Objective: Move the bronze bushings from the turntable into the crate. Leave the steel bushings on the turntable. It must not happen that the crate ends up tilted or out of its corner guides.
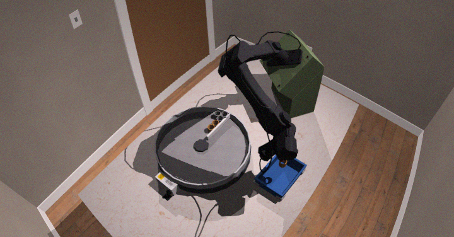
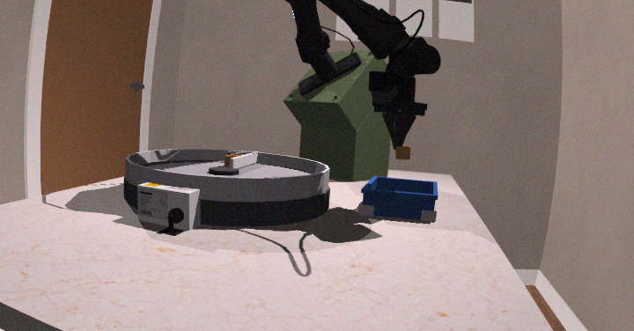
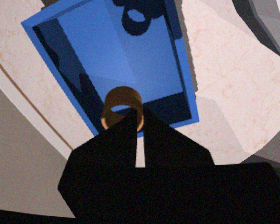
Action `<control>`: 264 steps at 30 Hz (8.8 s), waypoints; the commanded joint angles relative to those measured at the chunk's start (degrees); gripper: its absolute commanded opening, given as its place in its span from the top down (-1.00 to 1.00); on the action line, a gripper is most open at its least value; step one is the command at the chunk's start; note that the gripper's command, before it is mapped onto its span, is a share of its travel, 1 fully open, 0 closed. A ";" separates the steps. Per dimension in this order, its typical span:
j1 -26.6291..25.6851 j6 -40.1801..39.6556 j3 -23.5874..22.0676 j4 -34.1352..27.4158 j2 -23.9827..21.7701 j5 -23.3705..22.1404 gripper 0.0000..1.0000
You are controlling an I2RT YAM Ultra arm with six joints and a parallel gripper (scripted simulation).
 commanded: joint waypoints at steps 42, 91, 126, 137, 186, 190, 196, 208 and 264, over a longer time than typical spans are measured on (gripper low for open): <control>2.14 1.74 2.96 -2.73 -0.12 1.28 1.00; 2.77 2.51 4.23 -3.31 0.04 1.41 1.00; 2.53 1.66 5.00 -3.70 0.18 1.38 1.00; 2.50 1.66 2.22 -2.35 0.06 1.39 1.00; -1.57 -2.22 0.91 4.13 4.52 -0.35 1.00; -2.62 -3.58 0.92 6.22 5.70 -0.64 1.00; -2.45 -5.13 3.16 8.67 4.95 -0.74 1.00; -2.49 -5.18 3.25 8.91 5.70 -0.75 1.00; -2.18 -4.22 3.74 8.47 5.51 -0.30 1.00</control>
